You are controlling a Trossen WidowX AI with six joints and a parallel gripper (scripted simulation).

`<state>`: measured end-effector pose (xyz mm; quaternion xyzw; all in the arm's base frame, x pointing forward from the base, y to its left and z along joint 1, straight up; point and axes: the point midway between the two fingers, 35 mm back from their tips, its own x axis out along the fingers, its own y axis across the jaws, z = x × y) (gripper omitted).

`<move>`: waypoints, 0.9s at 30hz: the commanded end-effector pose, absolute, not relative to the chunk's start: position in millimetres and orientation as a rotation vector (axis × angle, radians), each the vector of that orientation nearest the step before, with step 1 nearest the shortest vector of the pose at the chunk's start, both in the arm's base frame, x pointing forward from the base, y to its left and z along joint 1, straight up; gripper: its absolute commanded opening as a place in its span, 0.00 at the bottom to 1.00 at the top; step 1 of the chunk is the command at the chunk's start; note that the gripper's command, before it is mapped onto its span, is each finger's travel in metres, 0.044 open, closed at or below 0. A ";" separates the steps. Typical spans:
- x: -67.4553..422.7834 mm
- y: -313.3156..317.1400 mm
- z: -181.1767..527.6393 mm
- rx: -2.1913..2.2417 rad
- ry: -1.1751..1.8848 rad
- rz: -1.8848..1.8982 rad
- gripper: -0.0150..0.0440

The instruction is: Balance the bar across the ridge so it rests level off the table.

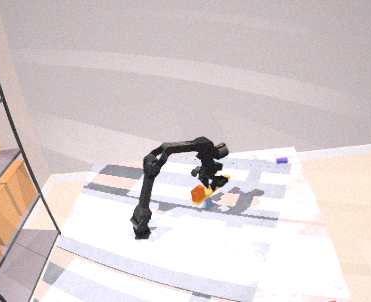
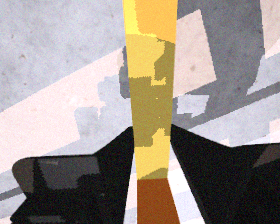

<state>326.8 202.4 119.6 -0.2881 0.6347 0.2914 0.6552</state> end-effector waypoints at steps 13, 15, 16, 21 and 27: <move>327.2 202.5 116.1 -0.654 1.438 0.660 0.25; 327.3 202.5 115.9 -0.654 1.438 0.660 0.25; 327.3 202.5 115.8 -0.654 1.438 0.660 0.25; 327.2 202.5 118.4 -0.654 1.438 0.660 0.25; 327.2 202.6 118.5 -0.654 1.438 0.660 0.25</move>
